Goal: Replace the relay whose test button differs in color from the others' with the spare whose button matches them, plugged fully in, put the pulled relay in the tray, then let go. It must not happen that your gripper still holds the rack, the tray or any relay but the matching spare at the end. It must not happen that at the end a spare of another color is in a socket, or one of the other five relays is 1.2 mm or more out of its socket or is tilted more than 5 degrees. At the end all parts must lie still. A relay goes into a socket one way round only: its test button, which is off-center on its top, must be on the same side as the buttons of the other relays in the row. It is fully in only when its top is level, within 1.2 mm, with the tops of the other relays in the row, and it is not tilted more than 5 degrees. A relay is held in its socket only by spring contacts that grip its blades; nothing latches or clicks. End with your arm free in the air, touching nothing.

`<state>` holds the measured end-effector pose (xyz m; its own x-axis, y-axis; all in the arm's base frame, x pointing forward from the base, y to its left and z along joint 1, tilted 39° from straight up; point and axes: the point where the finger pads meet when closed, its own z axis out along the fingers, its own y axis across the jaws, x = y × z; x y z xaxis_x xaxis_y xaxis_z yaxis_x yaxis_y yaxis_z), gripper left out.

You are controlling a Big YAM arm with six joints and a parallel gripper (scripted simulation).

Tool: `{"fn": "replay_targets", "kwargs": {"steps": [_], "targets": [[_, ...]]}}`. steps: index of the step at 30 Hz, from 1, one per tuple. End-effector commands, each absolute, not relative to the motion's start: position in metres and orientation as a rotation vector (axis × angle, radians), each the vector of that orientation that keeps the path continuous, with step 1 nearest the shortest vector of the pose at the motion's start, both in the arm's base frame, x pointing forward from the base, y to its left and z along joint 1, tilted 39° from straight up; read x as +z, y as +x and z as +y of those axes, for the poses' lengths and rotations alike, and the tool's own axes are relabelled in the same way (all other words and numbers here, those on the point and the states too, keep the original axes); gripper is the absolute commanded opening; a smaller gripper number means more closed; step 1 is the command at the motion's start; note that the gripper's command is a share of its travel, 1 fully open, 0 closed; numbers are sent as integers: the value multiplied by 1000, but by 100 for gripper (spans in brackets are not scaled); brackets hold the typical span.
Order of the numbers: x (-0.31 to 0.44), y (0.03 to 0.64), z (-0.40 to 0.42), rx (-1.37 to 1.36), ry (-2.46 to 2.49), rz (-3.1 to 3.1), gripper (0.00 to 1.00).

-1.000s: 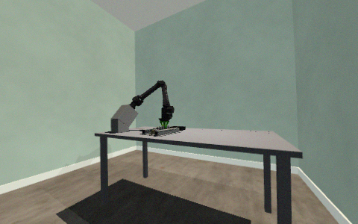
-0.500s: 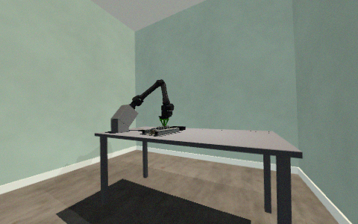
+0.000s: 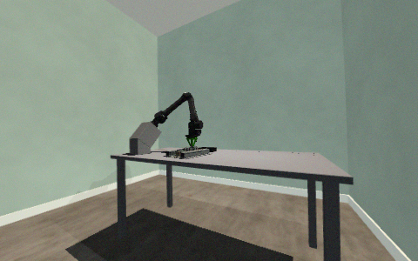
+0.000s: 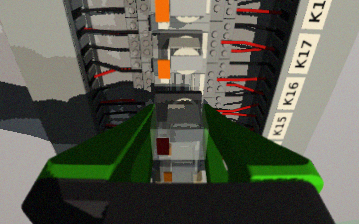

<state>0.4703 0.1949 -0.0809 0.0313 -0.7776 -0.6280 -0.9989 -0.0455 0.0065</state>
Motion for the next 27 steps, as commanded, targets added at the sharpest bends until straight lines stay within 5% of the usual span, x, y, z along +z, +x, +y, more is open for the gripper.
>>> {"fn": "replay_targets", "kwargs": {"steps": [1, 27], "targets": [[-67, 491, 182, 633, -1846, 1788, 0], [-61, 492, 182, 623, -1844, 1781, 0]]}}
